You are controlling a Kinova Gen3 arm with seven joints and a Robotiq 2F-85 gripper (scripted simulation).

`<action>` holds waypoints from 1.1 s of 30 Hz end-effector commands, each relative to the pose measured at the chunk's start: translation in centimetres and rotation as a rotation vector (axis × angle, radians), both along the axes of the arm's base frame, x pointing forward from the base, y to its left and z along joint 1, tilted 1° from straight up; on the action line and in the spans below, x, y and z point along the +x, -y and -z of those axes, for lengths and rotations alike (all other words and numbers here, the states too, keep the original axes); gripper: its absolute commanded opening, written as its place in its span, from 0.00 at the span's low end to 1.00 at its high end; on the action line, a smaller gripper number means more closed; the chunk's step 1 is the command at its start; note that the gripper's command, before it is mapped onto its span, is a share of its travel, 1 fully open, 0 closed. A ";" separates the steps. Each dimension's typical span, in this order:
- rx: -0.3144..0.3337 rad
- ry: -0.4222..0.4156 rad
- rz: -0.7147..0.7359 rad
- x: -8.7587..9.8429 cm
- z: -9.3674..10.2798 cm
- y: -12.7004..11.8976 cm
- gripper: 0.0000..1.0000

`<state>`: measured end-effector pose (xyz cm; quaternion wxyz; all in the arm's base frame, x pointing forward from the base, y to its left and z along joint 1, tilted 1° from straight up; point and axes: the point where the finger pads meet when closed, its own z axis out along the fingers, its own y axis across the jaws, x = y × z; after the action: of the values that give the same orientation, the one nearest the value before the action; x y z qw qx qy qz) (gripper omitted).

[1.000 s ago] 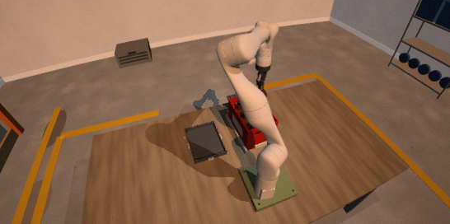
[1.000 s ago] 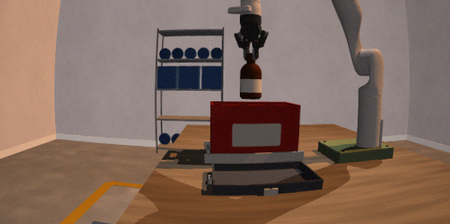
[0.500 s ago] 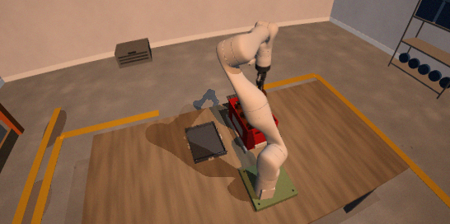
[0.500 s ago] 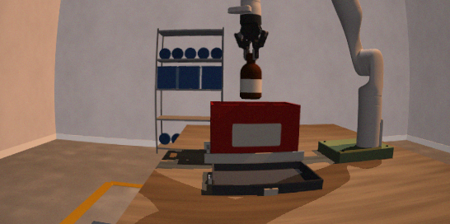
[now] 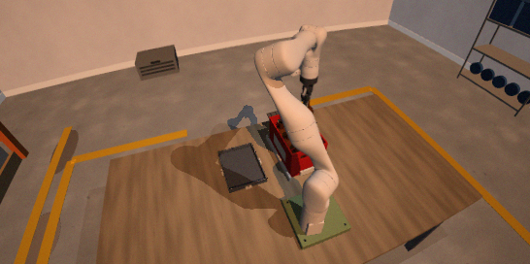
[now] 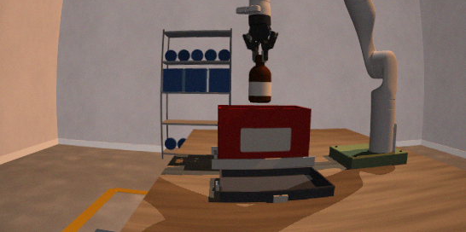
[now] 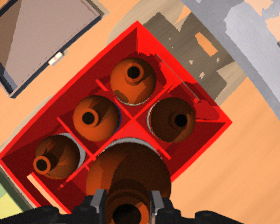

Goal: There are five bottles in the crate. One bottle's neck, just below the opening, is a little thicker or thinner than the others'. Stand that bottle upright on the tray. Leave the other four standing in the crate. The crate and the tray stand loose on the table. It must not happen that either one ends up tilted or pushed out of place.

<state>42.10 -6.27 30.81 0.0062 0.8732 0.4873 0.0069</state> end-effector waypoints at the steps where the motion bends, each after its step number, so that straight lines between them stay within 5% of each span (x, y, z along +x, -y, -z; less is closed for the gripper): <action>1: 0.001 0.002 -0.003 0.0 -0.1 -0.2 0.00; 33: 0.001 0.002 -0.003 -0.5 0.0 -2.5 0.00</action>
<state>41.65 -4.18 30.79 0.0065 0.8742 0.4854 0.0067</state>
